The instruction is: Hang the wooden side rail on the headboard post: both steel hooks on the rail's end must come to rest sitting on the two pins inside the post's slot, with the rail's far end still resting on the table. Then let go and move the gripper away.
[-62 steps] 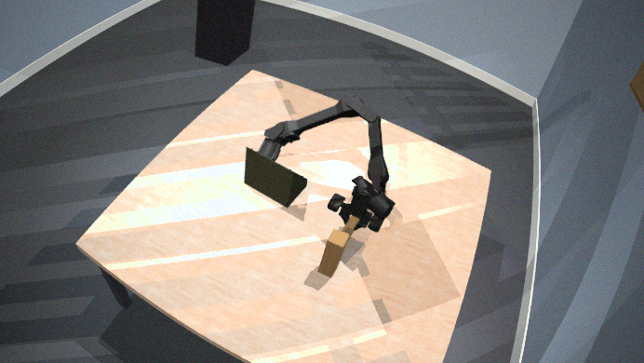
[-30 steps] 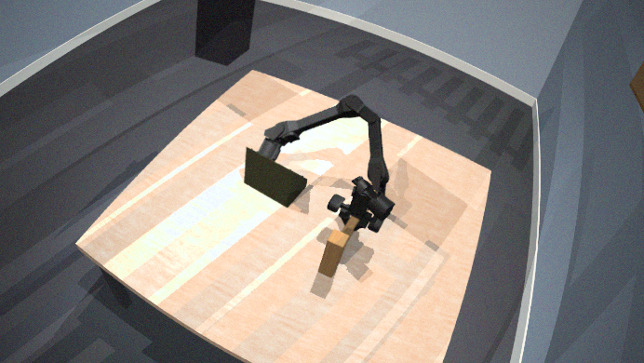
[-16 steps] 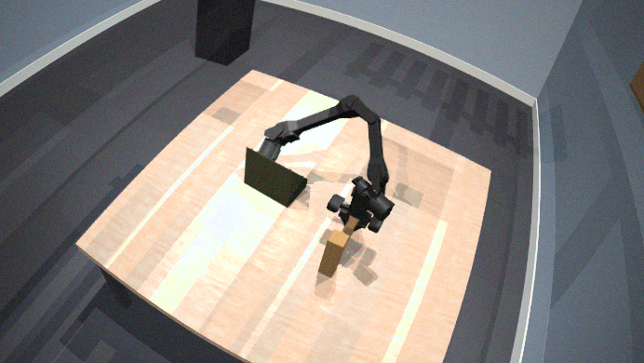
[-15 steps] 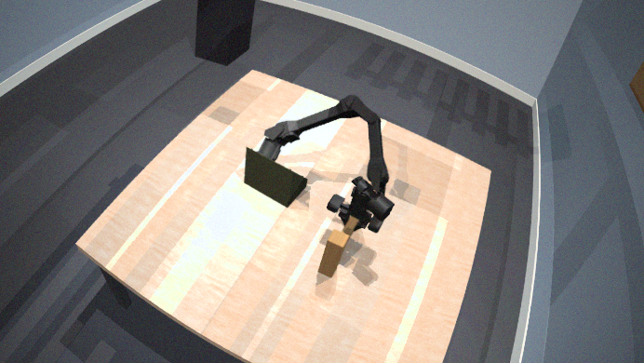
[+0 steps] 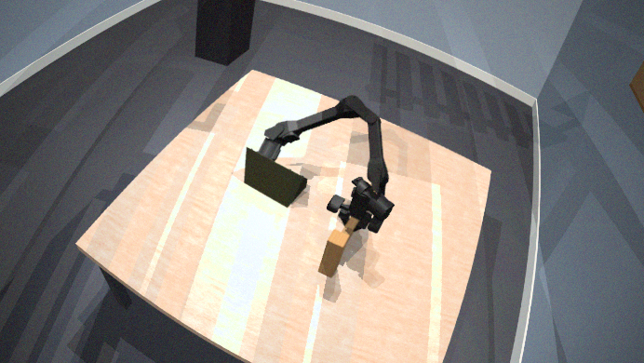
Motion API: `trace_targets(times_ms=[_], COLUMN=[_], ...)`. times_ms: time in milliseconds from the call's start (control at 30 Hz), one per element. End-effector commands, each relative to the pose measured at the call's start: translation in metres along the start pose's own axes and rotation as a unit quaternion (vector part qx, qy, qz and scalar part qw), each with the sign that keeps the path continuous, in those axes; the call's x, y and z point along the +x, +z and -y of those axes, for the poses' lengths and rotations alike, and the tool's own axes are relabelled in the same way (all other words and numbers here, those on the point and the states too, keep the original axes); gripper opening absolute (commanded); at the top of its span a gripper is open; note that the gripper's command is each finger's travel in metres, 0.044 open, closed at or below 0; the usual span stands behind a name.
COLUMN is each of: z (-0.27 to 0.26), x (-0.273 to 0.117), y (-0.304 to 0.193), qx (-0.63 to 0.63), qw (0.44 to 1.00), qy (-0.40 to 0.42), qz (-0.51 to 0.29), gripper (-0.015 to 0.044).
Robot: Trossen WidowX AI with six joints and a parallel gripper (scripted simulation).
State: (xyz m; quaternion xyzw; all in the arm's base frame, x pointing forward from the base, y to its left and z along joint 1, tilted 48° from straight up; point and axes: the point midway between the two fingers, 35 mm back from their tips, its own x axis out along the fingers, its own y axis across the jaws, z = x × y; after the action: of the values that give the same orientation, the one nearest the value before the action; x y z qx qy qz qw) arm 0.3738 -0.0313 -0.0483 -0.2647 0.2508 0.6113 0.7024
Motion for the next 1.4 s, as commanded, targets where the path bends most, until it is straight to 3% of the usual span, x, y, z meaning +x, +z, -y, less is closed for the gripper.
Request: trace_targets(times_ms=[0,1367], z=[0.0007,0.0014], x=[-0.0057,-0.005], y=[-0.0049,-0.0093], qx=[0.003,0.003], qw=[1.0,1.0], qy=[-0.006,-0.006], qz=[-0.003,-0.003], gripper=[0.0,0.0])
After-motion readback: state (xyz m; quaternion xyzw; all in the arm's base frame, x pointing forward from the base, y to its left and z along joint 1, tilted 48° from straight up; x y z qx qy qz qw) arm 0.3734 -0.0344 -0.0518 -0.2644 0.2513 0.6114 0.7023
